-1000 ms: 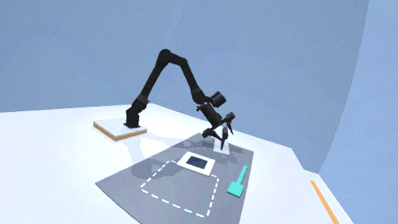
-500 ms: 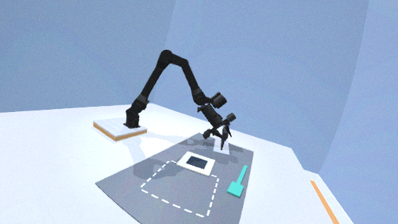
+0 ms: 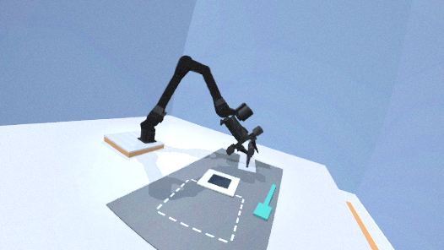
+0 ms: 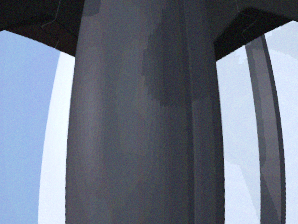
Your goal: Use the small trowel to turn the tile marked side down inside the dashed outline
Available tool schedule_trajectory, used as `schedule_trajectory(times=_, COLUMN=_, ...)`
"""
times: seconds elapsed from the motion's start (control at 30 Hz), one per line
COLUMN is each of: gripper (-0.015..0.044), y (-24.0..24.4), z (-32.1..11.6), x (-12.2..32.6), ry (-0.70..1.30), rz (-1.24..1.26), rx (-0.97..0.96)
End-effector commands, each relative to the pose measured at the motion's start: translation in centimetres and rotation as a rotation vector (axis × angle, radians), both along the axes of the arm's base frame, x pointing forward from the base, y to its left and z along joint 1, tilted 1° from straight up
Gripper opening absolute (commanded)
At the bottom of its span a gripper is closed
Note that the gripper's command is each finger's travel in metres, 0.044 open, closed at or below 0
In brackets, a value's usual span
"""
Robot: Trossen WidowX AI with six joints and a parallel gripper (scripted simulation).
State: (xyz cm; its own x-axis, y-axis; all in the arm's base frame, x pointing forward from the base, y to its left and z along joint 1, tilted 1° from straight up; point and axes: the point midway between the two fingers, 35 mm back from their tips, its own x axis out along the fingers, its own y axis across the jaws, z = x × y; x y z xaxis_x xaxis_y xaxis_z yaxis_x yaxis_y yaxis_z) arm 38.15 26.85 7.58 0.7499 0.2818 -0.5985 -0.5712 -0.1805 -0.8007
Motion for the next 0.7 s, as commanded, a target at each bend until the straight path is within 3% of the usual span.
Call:
schedule_trajectory(times=0.0, gripper=0.0000, y=0.1, z=0.6, x=0.0, ry=0.000, rz=0.004, rx=0.001)
schedule_trajectory(times=0.23, gripper=0.0000, y=-0.2, z=5.9, x=-0.2, ry=0.000, rz=0.000, rx=0.000)
schedule_trajectory(times=0.47, gripper=0.0000, y=-0.3, z=6.0, x=-0.3, ry=0.000, rz=-0.001, rx=0.001)
schedule_trajectory(times=0.67, gripper=0.0000, y=-3.4, z=5.7, x=-1.0, ry=0.012, rz=-0.028, rx=0.025)
